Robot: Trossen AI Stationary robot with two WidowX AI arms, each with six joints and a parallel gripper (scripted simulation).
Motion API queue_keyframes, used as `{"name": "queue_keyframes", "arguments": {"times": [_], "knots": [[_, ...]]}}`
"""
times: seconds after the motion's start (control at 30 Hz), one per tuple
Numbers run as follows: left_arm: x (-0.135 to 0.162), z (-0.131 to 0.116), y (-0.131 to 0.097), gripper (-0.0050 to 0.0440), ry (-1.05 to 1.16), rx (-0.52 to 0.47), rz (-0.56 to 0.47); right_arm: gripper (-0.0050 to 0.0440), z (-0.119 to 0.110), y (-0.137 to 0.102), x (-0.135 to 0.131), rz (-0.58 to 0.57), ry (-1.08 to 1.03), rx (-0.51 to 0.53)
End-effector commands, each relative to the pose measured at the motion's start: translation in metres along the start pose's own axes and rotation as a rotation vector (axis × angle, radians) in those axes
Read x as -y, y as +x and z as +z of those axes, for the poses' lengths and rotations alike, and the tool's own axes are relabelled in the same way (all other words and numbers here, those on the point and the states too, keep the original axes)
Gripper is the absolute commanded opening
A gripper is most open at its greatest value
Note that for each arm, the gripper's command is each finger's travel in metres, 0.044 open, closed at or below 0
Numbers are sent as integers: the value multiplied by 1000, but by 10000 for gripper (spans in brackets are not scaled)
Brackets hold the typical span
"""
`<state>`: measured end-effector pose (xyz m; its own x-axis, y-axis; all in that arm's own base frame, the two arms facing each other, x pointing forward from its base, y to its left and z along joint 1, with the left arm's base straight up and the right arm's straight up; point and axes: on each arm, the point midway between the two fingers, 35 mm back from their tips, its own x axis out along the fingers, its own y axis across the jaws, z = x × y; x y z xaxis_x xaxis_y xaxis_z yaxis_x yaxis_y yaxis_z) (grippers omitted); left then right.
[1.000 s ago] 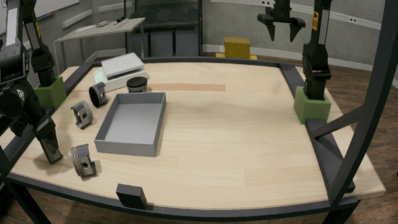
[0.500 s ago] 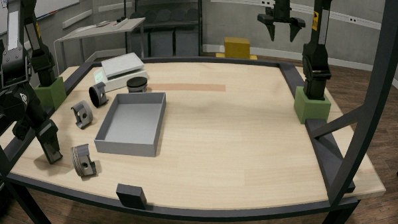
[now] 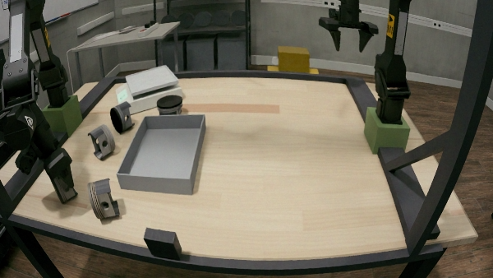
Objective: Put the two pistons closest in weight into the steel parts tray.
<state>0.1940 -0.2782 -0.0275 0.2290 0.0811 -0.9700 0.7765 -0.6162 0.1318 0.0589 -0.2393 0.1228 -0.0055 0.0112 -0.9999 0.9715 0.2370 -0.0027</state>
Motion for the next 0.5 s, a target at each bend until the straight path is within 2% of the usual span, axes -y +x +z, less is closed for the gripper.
{"name": "queue_keyframes", "arguments": {"times": [0.0, 0.23, 0.3, 0.47], "knots": [[-5, 0, -5, 158, -5, 8, 19, 400, 5, -9, -1, 3, -6, 33], [-2, -2, -4, 158, 0, 4, 8, 400, 5, -9, -1, 3, -6, 33], [-9, -2, -15, 158, -6, 15, 34, 400, 5, -9, -1, 3, -6, 33], [-12, -3, -24, 158, -8, 16, 38, 400, 5, -9, -1, 3, -6, 33]]}}
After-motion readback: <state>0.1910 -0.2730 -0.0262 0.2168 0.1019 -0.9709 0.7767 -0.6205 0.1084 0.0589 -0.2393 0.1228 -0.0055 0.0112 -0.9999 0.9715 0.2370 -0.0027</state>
